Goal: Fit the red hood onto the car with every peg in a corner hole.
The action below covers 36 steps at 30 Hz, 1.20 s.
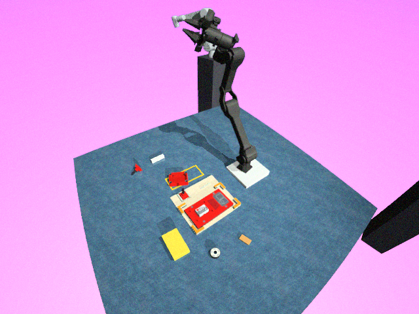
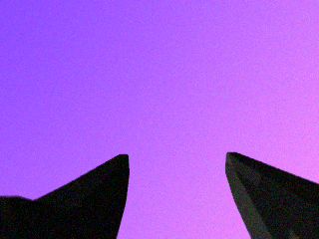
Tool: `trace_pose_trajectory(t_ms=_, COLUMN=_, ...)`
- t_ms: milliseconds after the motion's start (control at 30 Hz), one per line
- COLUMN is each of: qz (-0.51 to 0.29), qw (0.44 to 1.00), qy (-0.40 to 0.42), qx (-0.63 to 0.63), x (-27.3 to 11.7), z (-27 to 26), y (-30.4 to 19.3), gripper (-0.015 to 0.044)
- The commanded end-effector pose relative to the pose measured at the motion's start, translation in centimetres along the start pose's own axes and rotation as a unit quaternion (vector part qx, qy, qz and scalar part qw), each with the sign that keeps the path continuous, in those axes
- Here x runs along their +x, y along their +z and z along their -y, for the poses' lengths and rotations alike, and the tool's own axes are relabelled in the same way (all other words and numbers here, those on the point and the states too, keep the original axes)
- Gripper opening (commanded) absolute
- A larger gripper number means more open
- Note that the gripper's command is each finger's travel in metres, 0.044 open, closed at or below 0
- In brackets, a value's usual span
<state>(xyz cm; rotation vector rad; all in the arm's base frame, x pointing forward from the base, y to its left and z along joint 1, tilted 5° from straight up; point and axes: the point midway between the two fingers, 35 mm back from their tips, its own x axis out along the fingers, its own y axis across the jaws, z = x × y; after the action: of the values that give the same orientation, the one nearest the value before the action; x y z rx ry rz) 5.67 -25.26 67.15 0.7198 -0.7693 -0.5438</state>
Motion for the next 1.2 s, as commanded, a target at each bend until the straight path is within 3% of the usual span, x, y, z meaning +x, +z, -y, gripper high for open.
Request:
trace_pose_trajectory(t_ms=0, qz=0.002, qw=1.0, qy=0.001, qx=0.0, x=0.0, z=-0.1, y=0.0, gripper=0.0246)
trace_pose_trajectory(t_ms=267, qz=0.068, qw=0.996, qy=0.046, qx=-0.025, x=-2.5, z=-4.6, y=1.1, gripper=0.044)
trace_pose_trajectory(t_ms=700, qz=0.135, qw=0.973, qy=0.133, qx=-0.13, x=-6.8, z=-13.4, y=-0.6, gripper=0.044)
trace_pose_trajectory(t_ms=1167, qz=0.155, qw=0.934, qy=0.217, qx=-0.238, x=-9.7, z=-21.0, y=-6.9, gripper=0.044)
